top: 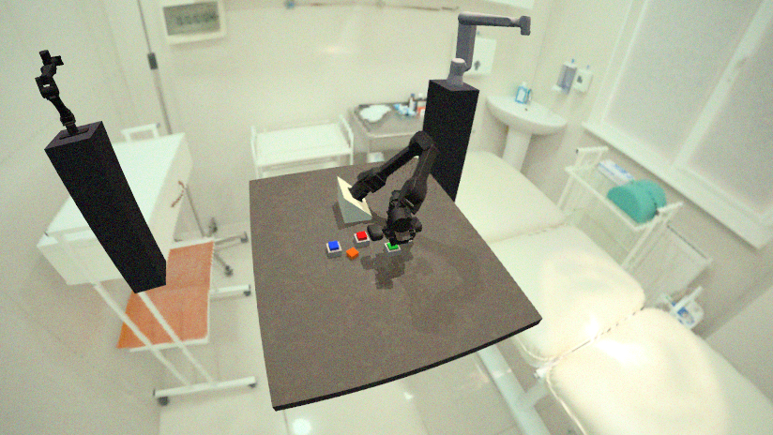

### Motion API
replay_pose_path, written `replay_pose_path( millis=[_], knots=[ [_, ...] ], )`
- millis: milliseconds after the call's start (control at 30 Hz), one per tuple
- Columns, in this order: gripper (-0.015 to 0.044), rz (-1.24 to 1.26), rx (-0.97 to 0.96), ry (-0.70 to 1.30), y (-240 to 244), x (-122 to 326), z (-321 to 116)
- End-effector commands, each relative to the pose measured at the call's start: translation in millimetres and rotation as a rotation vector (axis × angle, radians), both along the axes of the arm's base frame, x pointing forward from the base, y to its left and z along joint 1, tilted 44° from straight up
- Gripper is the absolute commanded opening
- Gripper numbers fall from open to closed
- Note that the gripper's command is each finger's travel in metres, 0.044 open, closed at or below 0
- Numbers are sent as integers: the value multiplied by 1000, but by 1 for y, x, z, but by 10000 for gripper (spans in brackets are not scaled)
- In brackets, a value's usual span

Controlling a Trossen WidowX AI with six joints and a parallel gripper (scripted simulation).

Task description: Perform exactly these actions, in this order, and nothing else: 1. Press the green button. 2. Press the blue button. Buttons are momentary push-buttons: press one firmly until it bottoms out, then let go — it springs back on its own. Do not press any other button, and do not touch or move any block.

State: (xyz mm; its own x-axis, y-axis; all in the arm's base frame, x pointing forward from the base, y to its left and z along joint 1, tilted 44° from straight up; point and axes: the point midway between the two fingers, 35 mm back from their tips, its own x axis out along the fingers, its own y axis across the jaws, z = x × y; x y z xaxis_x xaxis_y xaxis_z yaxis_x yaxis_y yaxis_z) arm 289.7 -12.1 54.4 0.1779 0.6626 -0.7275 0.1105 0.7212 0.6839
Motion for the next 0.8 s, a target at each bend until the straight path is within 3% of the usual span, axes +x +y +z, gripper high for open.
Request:
replay_pose_path(
  millis=[0, 333, 767],
  knots=[
    [20, -3, 5, 4, 1, 0, 0],
    [20, 0, 0, 0, -2, 0, 2],
    [20, -3, 2, 6, -63, -17, 68]
  ],
)
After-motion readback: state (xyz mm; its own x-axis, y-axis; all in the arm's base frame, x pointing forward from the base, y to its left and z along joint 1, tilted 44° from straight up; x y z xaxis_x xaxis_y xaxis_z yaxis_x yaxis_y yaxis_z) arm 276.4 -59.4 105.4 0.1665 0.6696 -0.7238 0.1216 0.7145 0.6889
